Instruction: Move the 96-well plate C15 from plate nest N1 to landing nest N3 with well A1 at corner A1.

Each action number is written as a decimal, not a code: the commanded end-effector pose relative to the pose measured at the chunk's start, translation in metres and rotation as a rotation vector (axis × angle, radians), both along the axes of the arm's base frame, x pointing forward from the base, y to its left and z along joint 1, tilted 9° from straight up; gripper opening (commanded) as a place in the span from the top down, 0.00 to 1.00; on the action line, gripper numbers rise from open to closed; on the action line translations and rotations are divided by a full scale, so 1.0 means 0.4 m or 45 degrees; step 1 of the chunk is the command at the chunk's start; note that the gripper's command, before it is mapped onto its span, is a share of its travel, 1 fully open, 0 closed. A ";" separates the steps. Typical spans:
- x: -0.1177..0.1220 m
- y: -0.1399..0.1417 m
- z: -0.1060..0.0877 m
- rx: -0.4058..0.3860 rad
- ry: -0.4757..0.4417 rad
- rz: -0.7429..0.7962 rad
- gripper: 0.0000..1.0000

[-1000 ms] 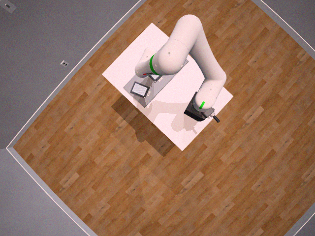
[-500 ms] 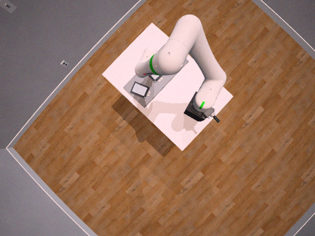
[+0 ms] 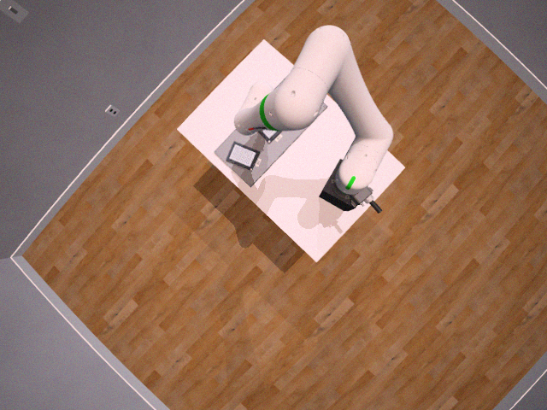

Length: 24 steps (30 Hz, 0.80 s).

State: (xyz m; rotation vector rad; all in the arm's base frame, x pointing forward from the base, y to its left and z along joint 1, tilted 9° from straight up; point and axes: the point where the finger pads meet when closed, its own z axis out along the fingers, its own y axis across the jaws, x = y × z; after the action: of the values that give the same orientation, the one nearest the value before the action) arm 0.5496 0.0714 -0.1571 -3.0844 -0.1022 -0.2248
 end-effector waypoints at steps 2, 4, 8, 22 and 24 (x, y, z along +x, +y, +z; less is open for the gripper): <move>0.000 0.000 0.000 0.000 0.000 0.000 1.00; 0.000 0.000 0.000 0.000 0.000 0.000 1.00; 0.000 0.000 0.000 0.000 0.000 0.000 1.00; 0.000 0.000 0.000 0.000 0.000 0.000 0.34; 0.000 0.000 0.000 0.000 0.000 0.000 0.34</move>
State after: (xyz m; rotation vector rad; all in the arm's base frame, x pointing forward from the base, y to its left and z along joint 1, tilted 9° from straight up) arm 0.5496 0.0714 -0.1571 -3.0844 -0.1022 -0.2248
